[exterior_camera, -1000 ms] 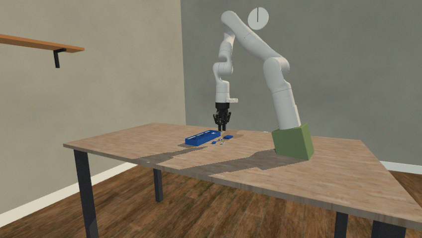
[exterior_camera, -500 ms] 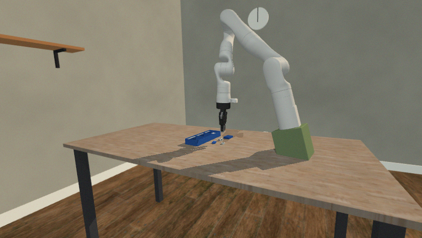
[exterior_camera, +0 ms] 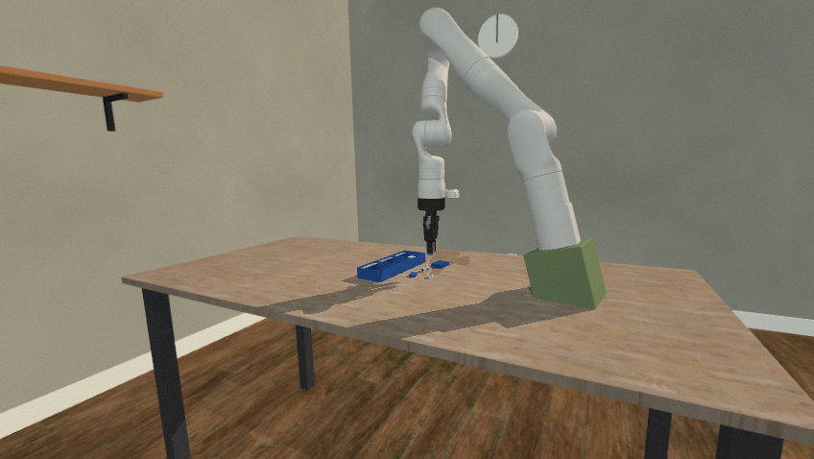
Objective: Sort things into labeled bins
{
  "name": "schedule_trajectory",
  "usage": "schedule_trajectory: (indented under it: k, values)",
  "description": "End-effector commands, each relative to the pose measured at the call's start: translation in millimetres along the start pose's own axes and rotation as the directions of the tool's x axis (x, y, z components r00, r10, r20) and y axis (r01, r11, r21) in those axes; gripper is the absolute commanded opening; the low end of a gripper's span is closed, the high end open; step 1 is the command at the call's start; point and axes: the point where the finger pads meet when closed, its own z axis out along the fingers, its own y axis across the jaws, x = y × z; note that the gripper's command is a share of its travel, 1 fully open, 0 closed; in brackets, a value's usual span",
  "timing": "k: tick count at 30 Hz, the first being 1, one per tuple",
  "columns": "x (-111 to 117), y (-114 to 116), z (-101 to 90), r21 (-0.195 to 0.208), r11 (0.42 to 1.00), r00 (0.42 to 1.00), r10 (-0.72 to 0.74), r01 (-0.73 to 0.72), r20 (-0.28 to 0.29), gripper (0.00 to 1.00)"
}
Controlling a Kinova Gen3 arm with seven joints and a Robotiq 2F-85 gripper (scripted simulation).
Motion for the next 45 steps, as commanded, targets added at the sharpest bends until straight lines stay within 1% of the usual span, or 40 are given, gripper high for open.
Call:
schedule_trajectory:
  k: [1, 41, 44, 45]
  values:
    - [-7.6, 6.0, -2.8, -0.014, 0.999, 0.999, -0.033, 0.033, -0.011, 0.31]
    - [-9.5, 6.0, -2.8, -0.014, 0.999, 0.999, -0.033, 0.033, -0.011, 0.31]
    - [-8.1, 3.3, 10.6, -0.005, 1.000, 1.000, -0.026, 0.026, -0.014, 0.31]
    - [-8.1, 3.3, 10.6, -0.005, 1.000, 1.000, -0.026, 0.026, -0.014, 0.31]
